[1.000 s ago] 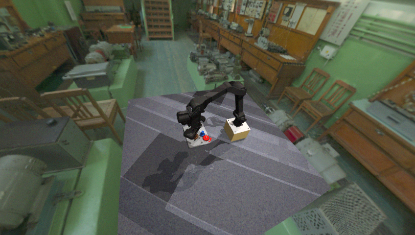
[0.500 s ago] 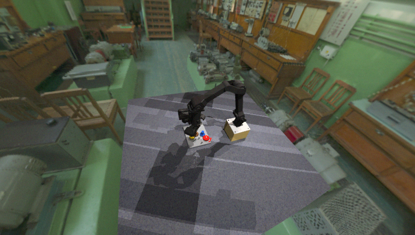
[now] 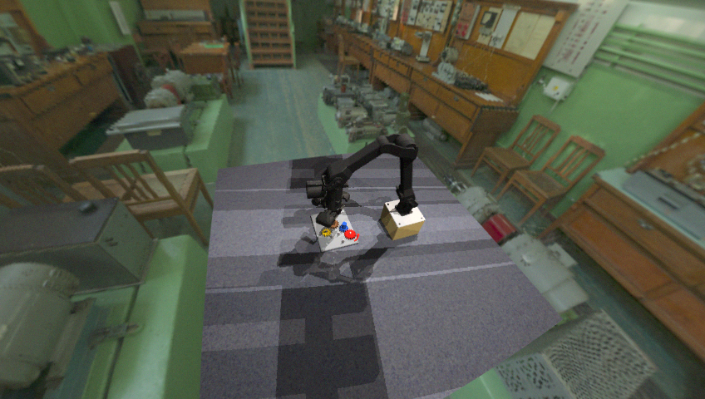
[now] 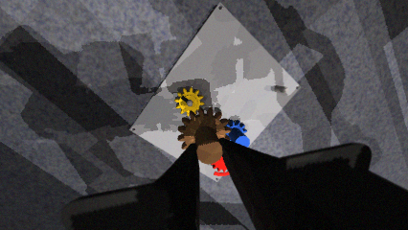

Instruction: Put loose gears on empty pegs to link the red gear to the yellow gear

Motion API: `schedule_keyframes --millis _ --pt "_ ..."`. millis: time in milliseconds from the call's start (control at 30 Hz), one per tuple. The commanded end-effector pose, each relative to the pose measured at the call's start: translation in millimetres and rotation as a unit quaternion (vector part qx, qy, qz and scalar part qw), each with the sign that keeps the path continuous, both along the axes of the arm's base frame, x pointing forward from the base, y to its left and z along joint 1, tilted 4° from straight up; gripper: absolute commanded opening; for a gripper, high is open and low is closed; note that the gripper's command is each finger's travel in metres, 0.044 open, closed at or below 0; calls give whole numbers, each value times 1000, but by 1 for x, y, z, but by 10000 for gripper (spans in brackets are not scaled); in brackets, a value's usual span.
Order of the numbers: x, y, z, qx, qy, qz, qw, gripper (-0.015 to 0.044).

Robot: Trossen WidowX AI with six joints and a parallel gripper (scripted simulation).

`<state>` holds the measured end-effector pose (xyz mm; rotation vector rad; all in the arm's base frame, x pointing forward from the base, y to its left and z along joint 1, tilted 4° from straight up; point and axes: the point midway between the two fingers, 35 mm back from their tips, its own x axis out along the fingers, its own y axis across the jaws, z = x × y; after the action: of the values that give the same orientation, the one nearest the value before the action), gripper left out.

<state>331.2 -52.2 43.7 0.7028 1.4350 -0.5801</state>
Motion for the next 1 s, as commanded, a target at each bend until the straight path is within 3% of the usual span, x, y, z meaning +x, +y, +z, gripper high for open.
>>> schedule_keyframes --millis 0,600,967 --pt "-4 -6 -4 1 -3 3 1000 0" --pt "-18 -21 -16 0 -3 5 1000 0" --pt "-18 -21 -16 -8 -10 124 992 0"
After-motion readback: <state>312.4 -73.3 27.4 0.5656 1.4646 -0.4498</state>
